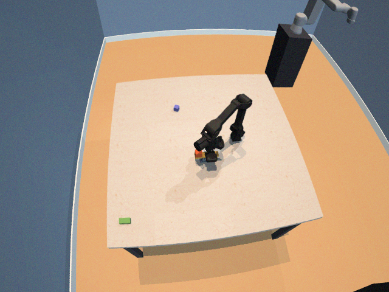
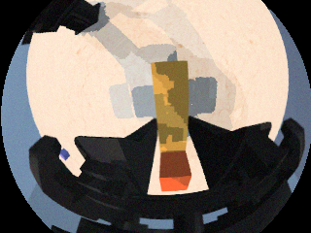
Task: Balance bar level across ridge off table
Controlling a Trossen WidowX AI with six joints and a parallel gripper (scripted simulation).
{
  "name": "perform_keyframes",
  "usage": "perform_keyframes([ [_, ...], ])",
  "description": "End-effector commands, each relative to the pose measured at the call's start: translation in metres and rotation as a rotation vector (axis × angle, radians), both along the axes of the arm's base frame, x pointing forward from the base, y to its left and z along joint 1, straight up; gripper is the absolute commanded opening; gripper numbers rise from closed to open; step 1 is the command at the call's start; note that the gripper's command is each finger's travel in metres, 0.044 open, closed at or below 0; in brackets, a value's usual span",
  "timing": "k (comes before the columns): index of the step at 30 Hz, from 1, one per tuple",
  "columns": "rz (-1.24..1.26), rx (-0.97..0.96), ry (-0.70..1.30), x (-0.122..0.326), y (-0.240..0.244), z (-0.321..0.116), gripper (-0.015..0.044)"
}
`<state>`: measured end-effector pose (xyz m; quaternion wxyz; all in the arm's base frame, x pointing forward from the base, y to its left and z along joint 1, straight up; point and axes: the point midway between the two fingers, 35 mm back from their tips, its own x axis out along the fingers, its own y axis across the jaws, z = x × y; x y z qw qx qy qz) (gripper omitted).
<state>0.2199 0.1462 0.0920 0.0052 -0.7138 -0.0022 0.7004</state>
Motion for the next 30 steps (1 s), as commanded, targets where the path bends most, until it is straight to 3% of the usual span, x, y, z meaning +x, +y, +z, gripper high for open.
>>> perform_keyframes([
  [1, 0.0, 0.0, 0.0, 0.0, 0.0, 0.0, 0.0168],
  [30, 0.0, 0.0, 0.0, 0.0, 0.0, 0.0, 0.0185],
])
